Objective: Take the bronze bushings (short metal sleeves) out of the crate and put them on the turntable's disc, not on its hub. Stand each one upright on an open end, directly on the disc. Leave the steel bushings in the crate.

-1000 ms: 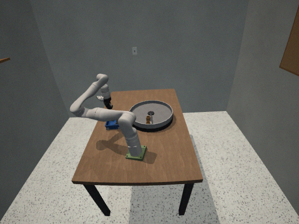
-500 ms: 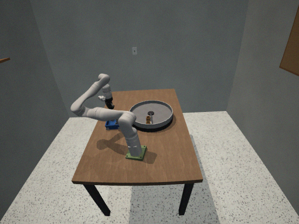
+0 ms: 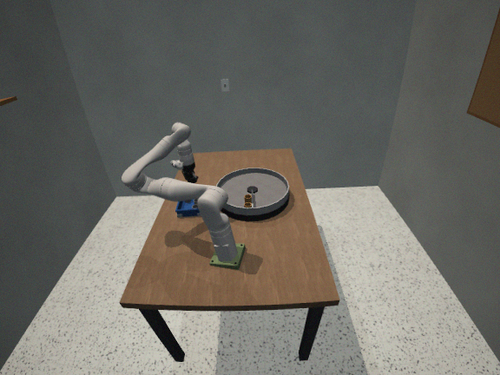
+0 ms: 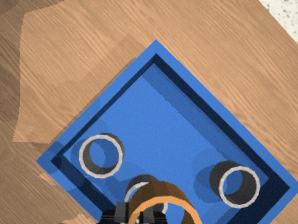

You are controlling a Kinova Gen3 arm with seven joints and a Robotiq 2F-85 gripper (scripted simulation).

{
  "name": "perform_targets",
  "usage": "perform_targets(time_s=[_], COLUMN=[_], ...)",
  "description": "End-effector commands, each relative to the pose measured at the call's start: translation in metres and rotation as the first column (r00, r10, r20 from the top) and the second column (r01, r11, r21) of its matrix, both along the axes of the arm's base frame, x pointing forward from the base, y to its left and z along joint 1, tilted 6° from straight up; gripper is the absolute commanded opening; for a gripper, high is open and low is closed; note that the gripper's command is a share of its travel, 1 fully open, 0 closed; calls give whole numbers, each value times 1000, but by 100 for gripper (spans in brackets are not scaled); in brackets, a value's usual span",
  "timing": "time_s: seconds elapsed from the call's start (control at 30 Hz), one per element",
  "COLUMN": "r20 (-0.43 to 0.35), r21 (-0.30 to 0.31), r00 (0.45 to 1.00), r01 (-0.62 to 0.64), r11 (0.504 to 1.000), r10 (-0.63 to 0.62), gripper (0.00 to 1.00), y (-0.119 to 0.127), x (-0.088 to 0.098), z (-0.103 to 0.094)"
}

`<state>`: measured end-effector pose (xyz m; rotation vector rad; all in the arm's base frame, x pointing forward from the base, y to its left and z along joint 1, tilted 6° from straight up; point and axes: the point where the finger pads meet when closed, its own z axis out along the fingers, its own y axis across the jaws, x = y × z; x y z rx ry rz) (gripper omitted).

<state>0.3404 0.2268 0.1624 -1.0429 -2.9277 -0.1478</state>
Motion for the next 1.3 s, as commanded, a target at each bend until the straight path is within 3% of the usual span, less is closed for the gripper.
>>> perform_targets(time_s=[0.0,0.2,0.67,0.73,1.27], r20=[4,3,2,2,2], r21=[3,3,3,3,2], r00=[1000,1000,1000,1000,1000], r01=[7,7,6,6,7], r11=[1000,1000,1000,1000,1000], r10=[-7,-7,-6,-6,-7], gripper=[0,0,0,0,0], y=[-18,-36,-113,-113,-217], x=[3,3,7,7,12], z=[-1,-2,-11,-11,-21])
